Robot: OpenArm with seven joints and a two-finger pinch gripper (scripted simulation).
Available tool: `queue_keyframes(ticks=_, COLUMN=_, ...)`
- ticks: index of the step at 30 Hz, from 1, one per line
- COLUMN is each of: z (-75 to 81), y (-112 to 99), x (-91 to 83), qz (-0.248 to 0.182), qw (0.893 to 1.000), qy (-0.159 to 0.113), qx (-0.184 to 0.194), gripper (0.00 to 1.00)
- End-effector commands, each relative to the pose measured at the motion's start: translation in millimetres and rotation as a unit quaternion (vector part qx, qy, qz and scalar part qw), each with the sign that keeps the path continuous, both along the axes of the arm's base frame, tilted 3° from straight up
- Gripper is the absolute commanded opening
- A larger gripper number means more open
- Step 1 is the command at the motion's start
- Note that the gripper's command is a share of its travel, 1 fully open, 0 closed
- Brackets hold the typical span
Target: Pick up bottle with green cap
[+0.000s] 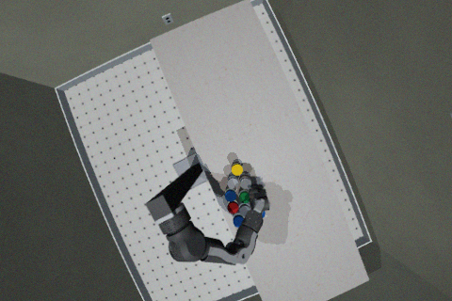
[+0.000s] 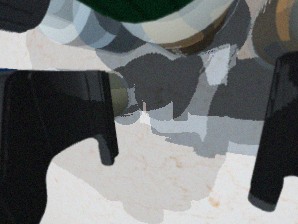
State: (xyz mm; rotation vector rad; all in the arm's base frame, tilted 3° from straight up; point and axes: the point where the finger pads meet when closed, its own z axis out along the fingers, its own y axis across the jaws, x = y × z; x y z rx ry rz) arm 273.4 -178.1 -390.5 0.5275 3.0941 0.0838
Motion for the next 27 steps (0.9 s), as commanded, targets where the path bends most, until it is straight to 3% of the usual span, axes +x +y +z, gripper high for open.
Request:
queue_keyframes(ticks=1, z=0.0, y=0, x=-0.3, qz=-0.002, qw=1.0, qy=0.0, qx=-0.001, gripper=0.45)
queue_keyframes(ticks=27, z=0.5, y=7, x=-18.3, qz=-0.003, qw=1.0, qy=0.0, qx=-0.001, gripper=0.45)
